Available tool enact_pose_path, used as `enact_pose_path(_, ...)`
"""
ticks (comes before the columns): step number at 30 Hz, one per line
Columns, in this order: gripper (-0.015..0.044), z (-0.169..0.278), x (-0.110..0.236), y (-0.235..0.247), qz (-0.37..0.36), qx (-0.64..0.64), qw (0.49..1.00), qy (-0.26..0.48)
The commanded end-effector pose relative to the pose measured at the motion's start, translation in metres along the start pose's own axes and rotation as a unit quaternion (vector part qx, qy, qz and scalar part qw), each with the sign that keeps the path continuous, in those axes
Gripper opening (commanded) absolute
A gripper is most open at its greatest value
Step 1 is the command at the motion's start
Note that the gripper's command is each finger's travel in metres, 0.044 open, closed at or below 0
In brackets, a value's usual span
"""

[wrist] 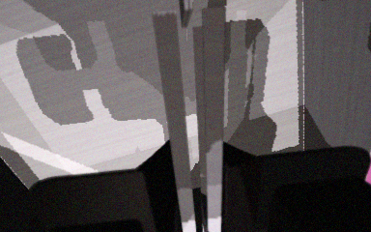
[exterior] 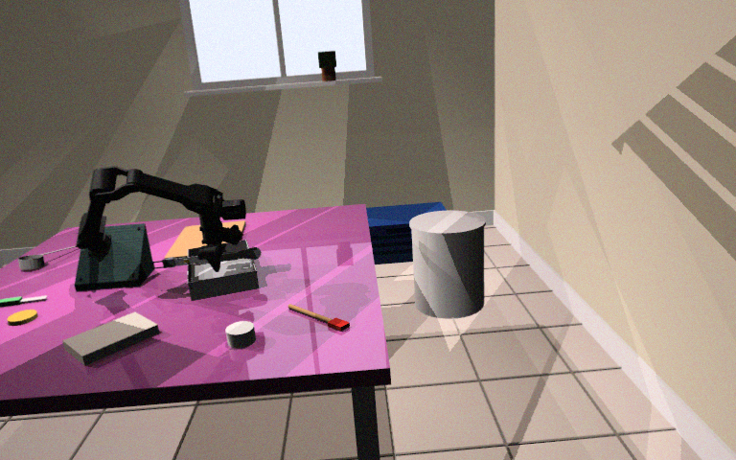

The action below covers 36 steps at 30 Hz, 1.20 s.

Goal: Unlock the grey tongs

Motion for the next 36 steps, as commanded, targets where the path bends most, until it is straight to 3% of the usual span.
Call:
enact_pose_path(1,-0.0150,-0.008,0.031,0.003,-0.003,-0.002,1.000,-0.010)
enact_pose_path(6,-0.0150,-0.004,0.112,0.003,-0.001,0.001,1.000,-0.008)
enact_pose_path(8,-0.0150,-0.001,0.124,0.002,0.000,0.002,1.000,-0.007)
enact_pose_path(21,-0.0150,-0.001,0.121,0.006,0.001,-0.005,1.000,-0.004)
enact_pose_path(36,-0.0150,-0.008,0.126,0.100,-0.011,-0.151,0.988,-0.009)
Point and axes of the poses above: the point midway between the two fingers, 35 mm back from their tips, its own x axis back along the fingers, its own y axis across the jaws, z = x × y, the point moved 1 cm from there along x, back along the fingers, and after that the axes turned 2 degrees about -x, right-handed, at the moved point
